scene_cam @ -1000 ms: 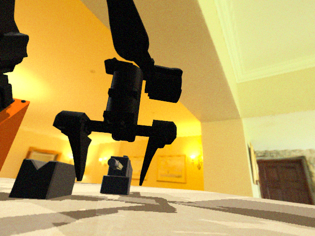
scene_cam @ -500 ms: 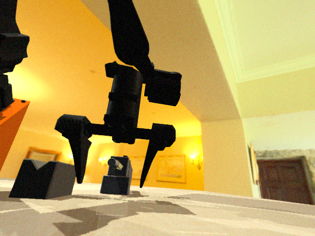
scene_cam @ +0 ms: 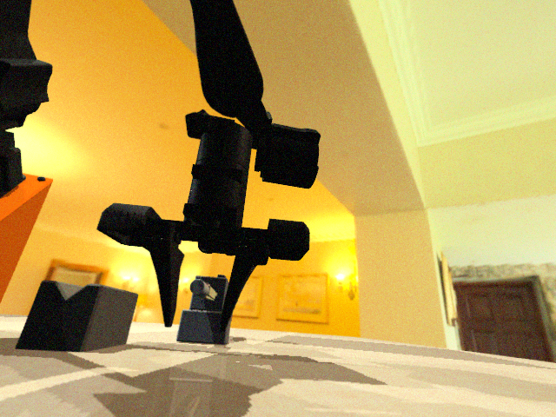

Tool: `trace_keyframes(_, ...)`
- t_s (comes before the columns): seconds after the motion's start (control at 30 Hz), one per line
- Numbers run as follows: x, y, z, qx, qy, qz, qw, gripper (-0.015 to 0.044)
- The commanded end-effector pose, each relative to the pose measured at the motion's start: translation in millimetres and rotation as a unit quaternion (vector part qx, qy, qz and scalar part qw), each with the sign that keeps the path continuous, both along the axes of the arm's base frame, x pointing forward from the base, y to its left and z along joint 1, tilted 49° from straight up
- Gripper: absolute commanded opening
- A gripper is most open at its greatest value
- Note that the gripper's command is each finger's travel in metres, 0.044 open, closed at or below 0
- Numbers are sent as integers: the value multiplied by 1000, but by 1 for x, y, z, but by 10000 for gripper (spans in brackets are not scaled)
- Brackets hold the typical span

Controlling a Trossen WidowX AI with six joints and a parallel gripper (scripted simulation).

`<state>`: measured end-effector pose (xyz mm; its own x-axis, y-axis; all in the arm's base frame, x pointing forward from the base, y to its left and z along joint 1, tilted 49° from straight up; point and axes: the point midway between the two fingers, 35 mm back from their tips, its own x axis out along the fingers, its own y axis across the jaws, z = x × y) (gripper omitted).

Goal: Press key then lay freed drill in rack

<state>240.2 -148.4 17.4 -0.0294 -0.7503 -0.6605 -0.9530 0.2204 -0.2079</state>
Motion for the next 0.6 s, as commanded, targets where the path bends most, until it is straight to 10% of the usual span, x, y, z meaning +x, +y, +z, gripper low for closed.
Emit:
trace_keyframes(0.0, 0, 0, 0, 0, 0, 0, 1000, 99)
trace_keyframes(0.2, 0, 0, 0, 0, 0, 0, 1000, 0)
trace_keyframes(0.57, -1, 2, 2, -1, -1, -1, 1000, 0)
